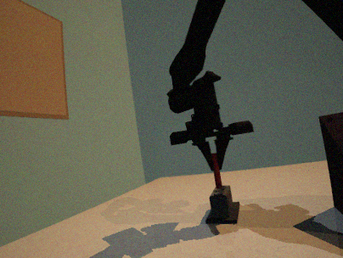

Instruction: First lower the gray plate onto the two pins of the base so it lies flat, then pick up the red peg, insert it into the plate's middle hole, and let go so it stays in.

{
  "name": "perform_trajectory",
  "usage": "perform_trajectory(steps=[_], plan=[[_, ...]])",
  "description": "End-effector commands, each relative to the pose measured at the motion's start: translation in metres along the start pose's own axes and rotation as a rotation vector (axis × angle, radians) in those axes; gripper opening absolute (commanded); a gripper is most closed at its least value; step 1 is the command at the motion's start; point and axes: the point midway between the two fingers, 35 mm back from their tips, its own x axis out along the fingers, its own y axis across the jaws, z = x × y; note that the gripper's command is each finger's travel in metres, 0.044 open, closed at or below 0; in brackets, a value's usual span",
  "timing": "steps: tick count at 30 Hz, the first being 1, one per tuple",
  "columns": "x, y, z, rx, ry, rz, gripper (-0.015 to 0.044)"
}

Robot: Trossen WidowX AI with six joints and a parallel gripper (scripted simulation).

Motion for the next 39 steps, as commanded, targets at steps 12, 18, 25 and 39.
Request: perform_trajectory(steps=[12, 18, 25, 39], plan=[[0.004, -0.013, 0.044, -0.005, 0.003, 0.000, 0.0000], [0.004, -0.013, 0.044, -0.005, 0.003, 0.000, 0.0000], [0.004, -0.013, 0.044, -0.005, 0.003, 0.000, 0.0000], [0.004, -0.013, 0.044, -0.005, 0.003, 0.000, 0.0000]])
